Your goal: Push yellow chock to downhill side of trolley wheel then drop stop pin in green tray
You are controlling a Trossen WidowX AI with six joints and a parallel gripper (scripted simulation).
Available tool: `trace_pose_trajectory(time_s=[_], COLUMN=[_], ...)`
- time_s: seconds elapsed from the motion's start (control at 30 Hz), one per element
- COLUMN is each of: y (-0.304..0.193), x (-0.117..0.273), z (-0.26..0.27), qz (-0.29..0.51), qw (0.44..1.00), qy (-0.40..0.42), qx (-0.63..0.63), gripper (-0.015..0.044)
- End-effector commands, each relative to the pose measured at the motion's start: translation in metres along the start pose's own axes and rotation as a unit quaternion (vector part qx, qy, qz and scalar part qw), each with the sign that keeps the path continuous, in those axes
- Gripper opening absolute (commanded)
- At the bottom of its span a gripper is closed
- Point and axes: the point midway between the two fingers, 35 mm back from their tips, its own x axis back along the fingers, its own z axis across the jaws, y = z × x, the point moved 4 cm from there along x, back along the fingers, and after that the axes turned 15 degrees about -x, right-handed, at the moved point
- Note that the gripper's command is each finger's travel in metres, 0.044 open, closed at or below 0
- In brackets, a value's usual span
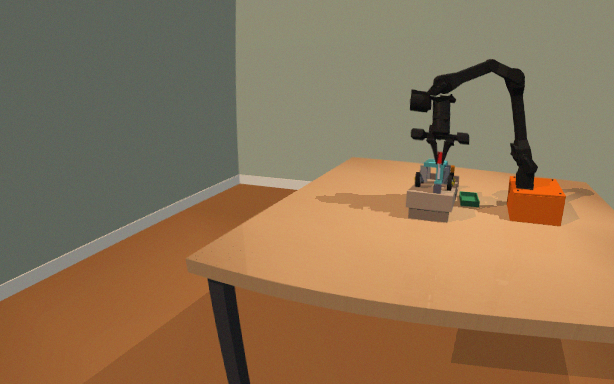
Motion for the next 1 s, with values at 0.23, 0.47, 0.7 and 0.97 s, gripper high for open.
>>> trace_pose_trajectory(time_s=[0.23,0.47,0.7,0.97], y=[-0.014,-0.007,-0.001,0.005], x=[0.001,-0.001,-0.003,-0.004], z=[-0.003,-0.023,-0.045,-0.069], qz=[0.001,0.001,0.001,0.001], qw=[1.000,1.000,1.000,1.000], qy=[0.003,0.002,0.002,0.001], qx=[0.001,0.001,0.001,0.001], gripper=[0.0000,0.0000,0.0000,0.0000])
